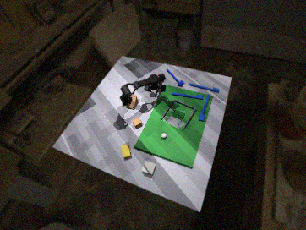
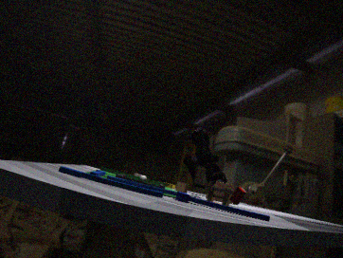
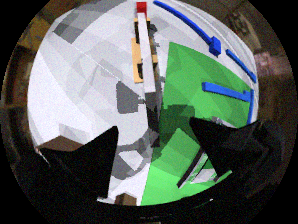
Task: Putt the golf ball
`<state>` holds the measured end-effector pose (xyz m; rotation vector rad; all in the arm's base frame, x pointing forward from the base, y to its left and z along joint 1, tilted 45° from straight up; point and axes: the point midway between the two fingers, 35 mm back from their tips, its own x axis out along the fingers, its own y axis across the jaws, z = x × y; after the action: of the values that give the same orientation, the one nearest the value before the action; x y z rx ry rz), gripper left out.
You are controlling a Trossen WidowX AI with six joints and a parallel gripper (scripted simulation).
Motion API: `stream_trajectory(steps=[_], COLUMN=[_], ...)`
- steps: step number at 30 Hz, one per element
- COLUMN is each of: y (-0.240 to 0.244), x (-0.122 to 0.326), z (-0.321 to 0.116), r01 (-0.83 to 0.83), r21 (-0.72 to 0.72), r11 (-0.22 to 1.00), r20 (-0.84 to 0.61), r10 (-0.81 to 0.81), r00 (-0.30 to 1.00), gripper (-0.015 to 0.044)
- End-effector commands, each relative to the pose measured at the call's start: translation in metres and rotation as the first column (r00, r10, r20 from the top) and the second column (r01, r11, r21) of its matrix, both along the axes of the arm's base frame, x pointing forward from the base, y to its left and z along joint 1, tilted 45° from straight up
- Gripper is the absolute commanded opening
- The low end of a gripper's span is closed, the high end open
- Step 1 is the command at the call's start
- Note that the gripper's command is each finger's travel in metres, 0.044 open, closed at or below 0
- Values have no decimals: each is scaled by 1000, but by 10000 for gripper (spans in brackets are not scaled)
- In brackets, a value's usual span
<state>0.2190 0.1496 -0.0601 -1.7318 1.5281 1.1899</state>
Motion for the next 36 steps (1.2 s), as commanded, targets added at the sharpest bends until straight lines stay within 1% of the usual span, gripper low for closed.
stream_trajectory(steps=[1, 8, 30, 36], y=[-8, -24, -41, -39], x=[0, 1, 2, 2], z=[-7, -23, -41, -38], r01=[-4, -4, -4, 2], r21=[-6, -7, -8, -5], r11=[1000, 1000, 1000, 1000], r20=[-3, -3, -2, -3], r10=[4, 4, 4, -2], r00=[1000, 1000, 1000, 1000], gripper=[440, 440, 440, 282])
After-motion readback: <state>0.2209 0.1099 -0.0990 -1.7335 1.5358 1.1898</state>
